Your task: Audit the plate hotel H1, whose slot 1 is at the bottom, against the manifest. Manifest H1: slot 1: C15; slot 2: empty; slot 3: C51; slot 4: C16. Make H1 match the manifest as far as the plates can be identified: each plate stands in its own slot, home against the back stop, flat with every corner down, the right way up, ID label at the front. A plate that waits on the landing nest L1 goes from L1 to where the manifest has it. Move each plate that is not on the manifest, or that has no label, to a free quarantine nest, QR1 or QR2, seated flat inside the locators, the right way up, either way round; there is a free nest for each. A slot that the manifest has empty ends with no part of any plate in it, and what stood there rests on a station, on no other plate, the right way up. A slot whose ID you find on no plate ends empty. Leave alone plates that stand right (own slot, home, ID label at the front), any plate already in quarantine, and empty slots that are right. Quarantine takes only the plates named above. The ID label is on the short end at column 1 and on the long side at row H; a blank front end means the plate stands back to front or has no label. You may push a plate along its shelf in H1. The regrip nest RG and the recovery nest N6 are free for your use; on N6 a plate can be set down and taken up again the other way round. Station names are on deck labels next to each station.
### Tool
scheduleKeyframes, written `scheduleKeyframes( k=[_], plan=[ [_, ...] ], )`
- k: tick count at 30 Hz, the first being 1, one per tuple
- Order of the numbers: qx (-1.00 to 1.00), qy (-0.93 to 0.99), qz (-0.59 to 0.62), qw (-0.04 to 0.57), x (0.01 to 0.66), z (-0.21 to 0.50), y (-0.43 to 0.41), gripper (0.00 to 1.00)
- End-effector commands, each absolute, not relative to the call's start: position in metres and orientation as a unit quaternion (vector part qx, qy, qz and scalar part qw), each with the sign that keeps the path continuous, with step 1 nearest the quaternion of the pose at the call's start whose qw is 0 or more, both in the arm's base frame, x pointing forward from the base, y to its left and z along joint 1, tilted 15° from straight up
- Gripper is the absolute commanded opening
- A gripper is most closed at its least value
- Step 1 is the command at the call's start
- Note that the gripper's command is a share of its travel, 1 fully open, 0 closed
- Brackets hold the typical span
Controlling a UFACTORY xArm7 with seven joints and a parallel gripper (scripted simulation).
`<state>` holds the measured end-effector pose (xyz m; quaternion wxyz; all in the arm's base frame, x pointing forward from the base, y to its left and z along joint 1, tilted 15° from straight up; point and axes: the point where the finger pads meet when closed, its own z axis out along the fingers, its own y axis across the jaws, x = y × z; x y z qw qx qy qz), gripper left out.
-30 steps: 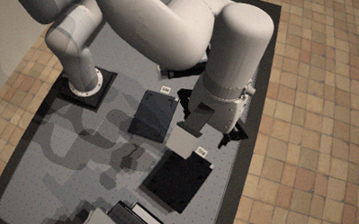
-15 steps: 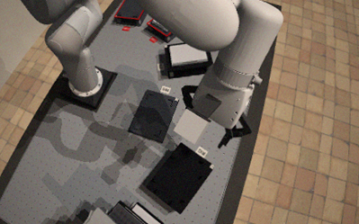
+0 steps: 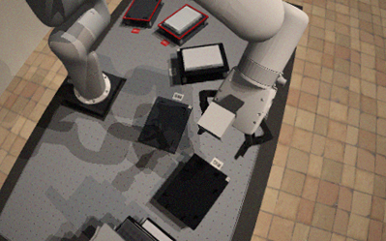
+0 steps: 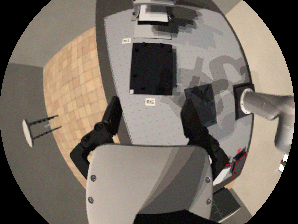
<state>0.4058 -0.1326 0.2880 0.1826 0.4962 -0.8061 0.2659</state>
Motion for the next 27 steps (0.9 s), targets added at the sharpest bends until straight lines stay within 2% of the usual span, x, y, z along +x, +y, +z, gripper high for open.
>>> scheduleKeyframes(
  k=[1, 27],
  plan=[
    [0.487, -0.8, 0.282, 0.208, 0.4065, 0.2892, -0.1322, 1.0],
    [0.424, -0.746, 0.37, 0.357, 0.4063, 0.289, -0.1321, 1.0]
  ],
)
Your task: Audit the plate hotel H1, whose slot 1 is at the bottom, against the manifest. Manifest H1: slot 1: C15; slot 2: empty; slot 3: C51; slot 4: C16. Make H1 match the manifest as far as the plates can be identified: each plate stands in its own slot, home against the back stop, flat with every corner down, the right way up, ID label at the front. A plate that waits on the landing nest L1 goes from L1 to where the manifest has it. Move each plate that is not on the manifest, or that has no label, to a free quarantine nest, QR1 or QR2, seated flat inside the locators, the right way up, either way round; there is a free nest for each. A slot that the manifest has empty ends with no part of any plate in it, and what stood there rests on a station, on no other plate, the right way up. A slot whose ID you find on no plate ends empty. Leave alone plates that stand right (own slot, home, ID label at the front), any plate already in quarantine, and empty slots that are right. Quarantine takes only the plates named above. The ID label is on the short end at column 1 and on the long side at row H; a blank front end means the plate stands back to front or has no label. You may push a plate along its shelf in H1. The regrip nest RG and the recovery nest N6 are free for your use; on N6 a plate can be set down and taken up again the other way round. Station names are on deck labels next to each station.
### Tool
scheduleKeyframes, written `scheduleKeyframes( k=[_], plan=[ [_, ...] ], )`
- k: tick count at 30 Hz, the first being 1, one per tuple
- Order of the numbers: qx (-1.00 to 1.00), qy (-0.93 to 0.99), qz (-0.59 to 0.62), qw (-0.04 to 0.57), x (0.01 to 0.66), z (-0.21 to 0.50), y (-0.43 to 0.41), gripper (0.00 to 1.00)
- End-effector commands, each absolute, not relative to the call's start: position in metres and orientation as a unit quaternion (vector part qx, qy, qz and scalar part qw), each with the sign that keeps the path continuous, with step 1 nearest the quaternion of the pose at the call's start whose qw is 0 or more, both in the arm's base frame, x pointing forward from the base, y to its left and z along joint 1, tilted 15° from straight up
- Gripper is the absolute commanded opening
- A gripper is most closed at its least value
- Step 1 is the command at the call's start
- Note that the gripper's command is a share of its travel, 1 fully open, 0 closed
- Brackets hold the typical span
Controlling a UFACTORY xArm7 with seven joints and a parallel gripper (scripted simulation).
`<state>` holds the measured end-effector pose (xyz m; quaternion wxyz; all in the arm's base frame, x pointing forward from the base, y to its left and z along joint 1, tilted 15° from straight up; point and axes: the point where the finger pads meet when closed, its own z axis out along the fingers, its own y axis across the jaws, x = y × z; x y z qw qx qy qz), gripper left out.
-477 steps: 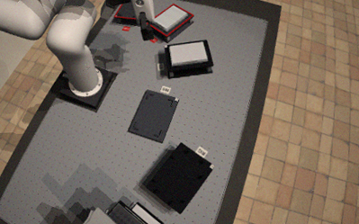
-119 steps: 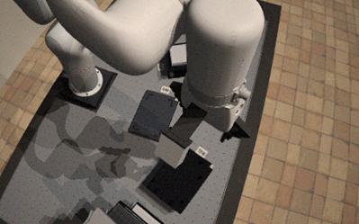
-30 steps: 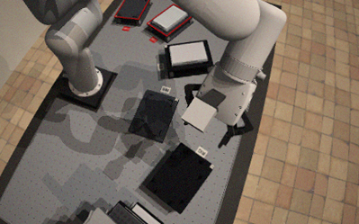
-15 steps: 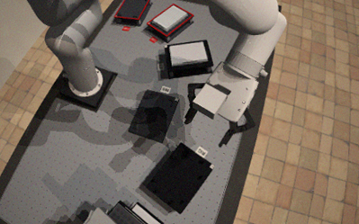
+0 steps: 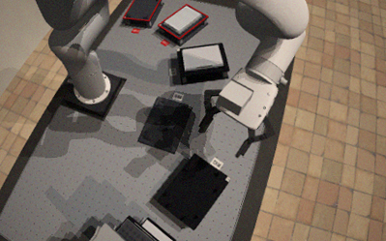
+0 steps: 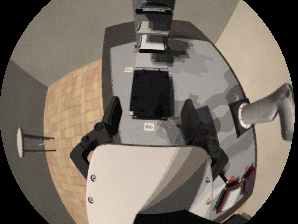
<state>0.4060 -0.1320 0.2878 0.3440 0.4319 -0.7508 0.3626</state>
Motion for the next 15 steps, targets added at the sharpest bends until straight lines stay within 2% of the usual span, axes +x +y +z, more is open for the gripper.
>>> scheduleKeyframes(
  k=[1, 15],
  plan=[
    [0.424, -0.746, 0.37, 0.357, 0.4063, 0.289, -0.1321, 1.0],
    [0.378, -0.699, 0.417, 0.441, 0.4062, 0.2889, -0.132, 1.0]
  ],
)
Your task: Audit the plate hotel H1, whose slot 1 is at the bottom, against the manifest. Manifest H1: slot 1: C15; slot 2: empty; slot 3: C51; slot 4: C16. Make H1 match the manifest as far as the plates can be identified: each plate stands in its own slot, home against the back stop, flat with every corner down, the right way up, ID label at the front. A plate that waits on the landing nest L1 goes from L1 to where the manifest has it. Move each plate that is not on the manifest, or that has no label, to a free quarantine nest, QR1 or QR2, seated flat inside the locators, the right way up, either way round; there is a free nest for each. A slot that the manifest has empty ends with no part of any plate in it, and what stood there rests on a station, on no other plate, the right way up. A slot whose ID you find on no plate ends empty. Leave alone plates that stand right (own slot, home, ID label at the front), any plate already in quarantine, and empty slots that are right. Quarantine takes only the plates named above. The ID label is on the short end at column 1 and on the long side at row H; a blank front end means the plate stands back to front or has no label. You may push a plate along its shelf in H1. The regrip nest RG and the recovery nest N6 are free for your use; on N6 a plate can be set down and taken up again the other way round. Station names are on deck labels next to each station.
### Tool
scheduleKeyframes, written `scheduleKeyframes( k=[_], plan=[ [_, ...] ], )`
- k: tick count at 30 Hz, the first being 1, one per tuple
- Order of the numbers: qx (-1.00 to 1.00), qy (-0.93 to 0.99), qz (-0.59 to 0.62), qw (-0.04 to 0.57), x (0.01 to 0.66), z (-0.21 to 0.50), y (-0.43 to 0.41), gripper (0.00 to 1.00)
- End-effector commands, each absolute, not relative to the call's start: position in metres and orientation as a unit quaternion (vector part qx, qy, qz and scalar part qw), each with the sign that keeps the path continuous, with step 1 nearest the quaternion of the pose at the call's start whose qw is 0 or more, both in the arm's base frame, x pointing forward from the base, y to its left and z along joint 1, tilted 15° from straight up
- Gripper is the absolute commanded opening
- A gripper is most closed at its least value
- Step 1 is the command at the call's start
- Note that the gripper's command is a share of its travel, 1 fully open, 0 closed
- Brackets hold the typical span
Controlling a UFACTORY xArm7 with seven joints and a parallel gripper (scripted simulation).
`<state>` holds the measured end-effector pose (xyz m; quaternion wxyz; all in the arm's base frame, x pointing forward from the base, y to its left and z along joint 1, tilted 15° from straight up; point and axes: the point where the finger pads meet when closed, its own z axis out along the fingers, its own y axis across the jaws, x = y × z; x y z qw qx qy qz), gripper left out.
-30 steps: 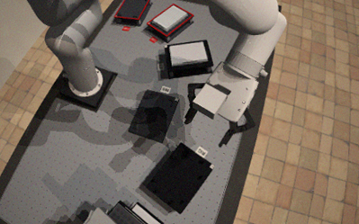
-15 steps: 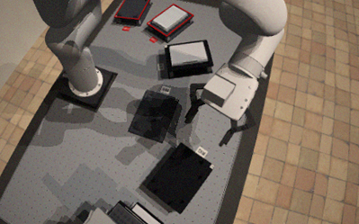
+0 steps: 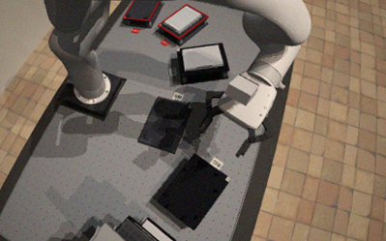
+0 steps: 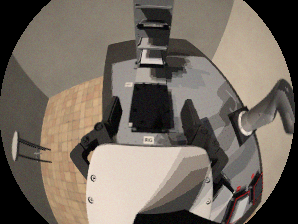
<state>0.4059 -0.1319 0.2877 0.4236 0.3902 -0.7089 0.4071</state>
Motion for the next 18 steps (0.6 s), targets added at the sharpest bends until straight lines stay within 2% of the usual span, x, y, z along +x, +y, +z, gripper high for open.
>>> scheduleKeyframes(
  k=[1, 13, 18],
  plan=[
    [0.375, -0.695, 0.42, 0.447, 0.4062, 0.2889, -0.132, 1.0],
    [0.338, -0.656, 0.45, 0.503, 0.4062, 0.2889, -0.132, 1.0],
    [0.338, -0.655, 0.45, 0.505, 0.4061, 0.2889, -0.132, 1.0]
  ],
)
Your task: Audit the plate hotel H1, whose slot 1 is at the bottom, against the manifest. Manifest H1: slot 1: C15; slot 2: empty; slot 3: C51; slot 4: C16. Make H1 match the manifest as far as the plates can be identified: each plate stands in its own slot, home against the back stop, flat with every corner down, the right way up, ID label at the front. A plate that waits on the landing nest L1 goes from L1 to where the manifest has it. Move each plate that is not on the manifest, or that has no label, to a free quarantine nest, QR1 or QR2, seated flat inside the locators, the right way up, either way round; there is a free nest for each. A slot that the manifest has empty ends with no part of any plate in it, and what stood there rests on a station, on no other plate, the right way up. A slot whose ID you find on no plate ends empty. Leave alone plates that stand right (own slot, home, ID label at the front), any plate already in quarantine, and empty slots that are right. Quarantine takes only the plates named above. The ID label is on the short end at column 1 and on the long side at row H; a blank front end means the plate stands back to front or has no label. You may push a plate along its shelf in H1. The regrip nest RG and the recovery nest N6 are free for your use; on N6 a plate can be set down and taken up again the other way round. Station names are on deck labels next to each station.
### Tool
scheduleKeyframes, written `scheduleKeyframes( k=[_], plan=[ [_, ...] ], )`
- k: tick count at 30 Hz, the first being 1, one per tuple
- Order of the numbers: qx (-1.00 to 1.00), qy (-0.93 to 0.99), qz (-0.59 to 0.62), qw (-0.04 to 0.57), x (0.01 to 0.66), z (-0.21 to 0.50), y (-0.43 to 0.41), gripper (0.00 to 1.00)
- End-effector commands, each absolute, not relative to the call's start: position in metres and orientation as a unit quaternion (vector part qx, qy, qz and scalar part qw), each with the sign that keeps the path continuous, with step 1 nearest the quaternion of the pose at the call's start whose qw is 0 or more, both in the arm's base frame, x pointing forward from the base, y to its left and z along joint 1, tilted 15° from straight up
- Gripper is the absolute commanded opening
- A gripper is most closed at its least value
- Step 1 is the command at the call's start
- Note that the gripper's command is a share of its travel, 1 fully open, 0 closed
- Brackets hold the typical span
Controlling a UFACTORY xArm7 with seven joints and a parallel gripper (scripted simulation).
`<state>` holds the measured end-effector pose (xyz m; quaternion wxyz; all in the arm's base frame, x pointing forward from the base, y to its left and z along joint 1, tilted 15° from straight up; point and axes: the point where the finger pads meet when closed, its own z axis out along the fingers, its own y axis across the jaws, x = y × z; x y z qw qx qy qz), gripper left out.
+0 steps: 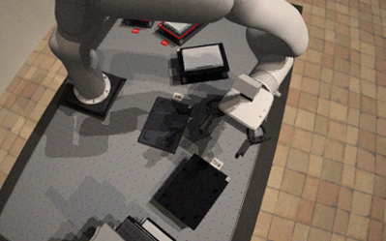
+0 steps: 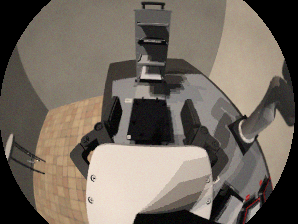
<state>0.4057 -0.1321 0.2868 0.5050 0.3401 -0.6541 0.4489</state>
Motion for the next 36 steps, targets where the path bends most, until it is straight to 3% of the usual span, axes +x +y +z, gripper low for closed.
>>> scheduleKeyframes(
  k=[1, 36],
  plan=[
    [0.338, -0.655, 0.45, 0.505, 0.406, 0.289, -0.132, 1.0],
    [0.338, -0.655, 0.45, 0.505, 0.423, 0.227, -0.133, 1.0]
  ],
)
